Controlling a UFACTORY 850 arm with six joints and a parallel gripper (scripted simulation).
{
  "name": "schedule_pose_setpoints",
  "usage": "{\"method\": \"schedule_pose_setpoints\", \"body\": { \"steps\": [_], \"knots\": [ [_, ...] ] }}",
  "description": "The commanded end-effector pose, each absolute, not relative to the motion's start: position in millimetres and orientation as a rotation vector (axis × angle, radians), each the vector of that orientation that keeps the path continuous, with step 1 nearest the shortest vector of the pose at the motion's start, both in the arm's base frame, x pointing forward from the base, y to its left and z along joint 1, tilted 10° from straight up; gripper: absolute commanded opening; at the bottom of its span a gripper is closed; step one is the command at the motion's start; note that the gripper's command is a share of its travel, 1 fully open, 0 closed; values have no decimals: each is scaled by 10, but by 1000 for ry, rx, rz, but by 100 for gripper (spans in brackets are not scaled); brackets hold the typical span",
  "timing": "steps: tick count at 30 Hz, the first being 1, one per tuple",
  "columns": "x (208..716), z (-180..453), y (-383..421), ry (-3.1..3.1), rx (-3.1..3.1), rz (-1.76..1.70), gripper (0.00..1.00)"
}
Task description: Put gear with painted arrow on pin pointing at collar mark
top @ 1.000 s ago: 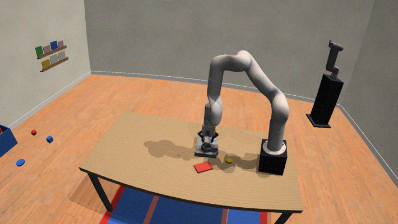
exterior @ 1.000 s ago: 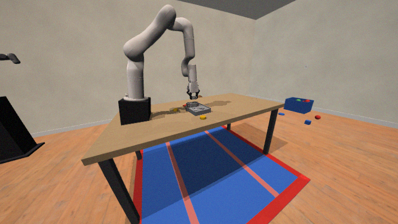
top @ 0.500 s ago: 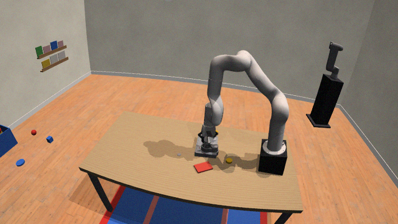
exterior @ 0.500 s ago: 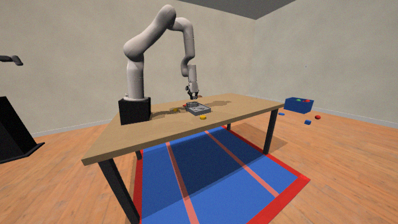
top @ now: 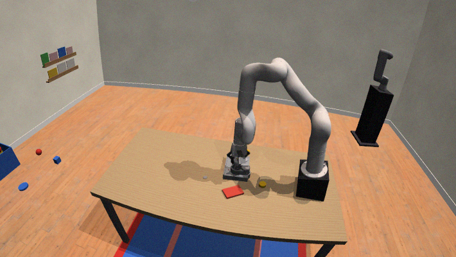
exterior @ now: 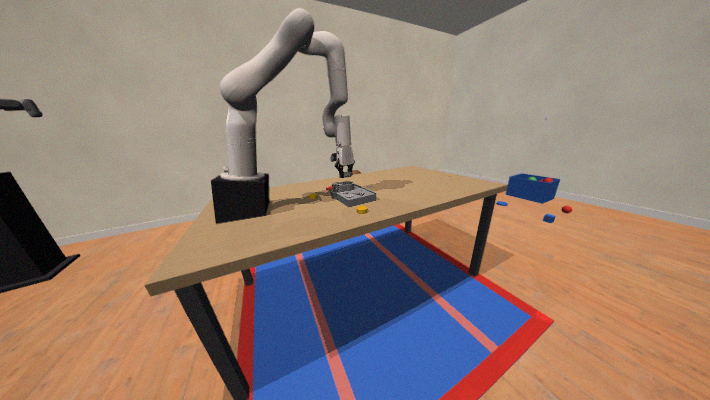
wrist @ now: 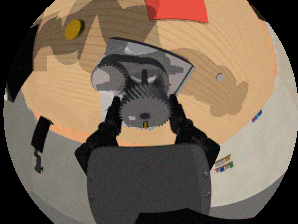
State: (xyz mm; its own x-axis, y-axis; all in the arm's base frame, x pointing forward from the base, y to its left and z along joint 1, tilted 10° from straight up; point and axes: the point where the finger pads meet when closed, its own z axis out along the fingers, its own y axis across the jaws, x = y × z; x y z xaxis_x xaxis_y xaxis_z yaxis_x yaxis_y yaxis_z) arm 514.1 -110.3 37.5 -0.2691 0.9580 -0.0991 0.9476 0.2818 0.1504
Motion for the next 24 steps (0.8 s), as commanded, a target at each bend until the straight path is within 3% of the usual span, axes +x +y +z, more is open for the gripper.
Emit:
{"method": "schedule_pose_setpoints", "body": {
  "steps": [1,24],
  "knots": [
    [5150,384,-1105,2386,1791,100,0],
    [5194,168,-1127,2386,1790,100,0]
  ]
}}
